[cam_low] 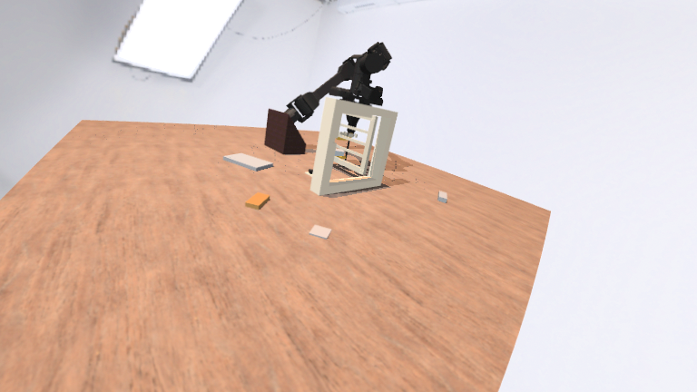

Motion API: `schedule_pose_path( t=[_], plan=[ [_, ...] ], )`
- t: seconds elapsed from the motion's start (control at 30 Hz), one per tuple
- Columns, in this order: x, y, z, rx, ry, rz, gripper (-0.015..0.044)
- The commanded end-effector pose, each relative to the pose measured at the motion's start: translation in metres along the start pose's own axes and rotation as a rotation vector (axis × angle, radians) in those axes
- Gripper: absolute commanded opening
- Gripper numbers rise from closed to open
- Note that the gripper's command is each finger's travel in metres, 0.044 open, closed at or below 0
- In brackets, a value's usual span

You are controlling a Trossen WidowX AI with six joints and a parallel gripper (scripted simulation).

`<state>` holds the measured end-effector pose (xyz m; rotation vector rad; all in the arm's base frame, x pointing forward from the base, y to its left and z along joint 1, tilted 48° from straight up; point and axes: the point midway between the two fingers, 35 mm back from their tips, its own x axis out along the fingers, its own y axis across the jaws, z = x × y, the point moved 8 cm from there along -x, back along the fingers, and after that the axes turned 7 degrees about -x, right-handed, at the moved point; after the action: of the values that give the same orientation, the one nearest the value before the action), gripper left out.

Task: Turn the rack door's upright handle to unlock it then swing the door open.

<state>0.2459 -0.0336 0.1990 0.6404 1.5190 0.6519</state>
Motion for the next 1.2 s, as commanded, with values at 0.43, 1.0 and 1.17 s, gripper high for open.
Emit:
schedule_pose_path(
  t=[0.43,1.0,1.17],
  plan=[
    [-0.009,0.001,-0.002,0.019,-0.029,-0.006,0.0293],
    [-0.039,0.006,-0.012,0.043,-0.129,-0.051,0.0293],
    [-0.048,0.007,-0.015,0.051,-0.158,-0.065,0.0293]
  ],
)
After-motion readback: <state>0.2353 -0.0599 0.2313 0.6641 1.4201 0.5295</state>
